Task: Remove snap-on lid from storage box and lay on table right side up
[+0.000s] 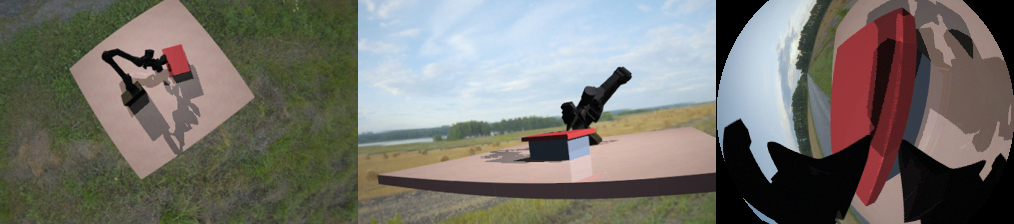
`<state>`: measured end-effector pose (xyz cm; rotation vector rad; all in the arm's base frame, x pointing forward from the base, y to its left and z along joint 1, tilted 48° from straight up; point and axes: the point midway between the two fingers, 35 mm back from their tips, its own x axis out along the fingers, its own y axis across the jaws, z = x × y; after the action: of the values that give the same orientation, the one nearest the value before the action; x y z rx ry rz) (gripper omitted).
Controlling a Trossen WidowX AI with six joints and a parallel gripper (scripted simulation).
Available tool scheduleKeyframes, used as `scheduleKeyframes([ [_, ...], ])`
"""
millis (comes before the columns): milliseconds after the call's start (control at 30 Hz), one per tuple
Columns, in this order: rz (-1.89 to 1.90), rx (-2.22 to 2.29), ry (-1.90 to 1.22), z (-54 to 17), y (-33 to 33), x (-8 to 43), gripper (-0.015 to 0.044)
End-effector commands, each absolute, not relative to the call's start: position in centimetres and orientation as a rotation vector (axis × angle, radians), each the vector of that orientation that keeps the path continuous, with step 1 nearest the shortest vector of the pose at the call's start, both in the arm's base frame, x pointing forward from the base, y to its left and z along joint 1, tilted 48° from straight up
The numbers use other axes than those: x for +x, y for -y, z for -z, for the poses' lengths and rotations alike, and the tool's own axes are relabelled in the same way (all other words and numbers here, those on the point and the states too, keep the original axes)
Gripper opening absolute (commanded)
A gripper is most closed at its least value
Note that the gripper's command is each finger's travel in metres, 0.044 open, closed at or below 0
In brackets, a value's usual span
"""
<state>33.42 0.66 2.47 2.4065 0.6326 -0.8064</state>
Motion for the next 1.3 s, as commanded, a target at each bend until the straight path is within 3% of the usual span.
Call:
scheduleKeyframes([
  [0,0.802,2.405,-0.631,-2.64,-0.44,33.41,0.0000],
  [1267,0.802,2.405,-0.631,-3.14,0.14,33.36,0.0000],
])
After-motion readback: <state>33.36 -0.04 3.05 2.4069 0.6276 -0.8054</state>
